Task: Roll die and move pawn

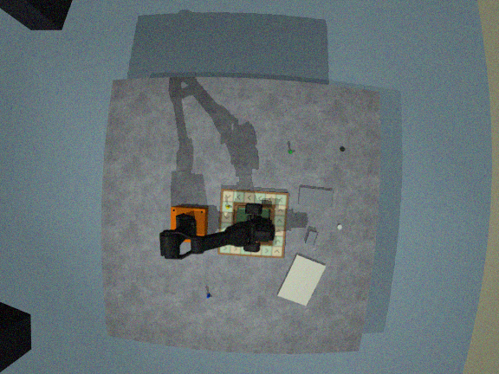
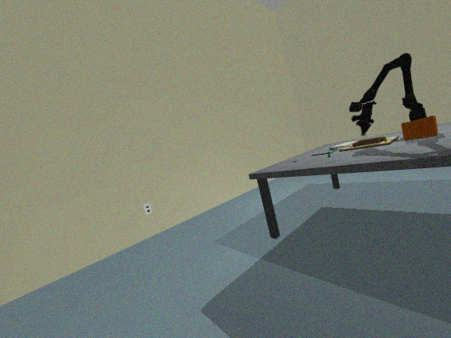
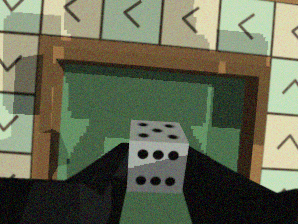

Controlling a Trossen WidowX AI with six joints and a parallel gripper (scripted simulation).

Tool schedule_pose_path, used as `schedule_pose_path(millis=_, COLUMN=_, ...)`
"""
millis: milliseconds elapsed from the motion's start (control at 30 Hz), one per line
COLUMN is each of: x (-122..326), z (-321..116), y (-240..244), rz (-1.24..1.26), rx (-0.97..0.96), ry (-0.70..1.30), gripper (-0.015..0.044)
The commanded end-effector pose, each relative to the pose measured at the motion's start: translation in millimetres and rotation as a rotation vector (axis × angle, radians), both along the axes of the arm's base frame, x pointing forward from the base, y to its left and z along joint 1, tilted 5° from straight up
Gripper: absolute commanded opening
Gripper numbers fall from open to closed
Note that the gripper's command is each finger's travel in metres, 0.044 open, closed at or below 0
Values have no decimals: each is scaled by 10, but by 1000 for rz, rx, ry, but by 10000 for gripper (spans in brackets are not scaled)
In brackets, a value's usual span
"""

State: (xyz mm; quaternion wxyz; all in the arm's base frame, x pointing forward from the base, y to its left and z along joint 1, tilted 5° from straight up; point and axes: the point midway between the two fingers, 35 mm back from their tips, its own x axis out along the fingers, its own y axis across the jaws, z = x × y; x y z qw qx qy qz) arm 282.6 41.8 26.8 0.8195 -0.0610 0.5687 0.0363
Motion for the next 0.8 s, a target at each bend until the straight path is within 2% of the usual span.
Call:
schedule_pose_path(millis=0, x=24, z=-49, y=0, rz=12, rx=14, ry=-146, gripper=0)
schedule_pose_path(millis=400, x=43, z=-94, y=10, rz=32, rx=66, ry=-542, gripper=0)
schedule_pose_path(millis=767, x=34, z=13, y=15, rz=32, rx=69, ry=-565, gripper=0)
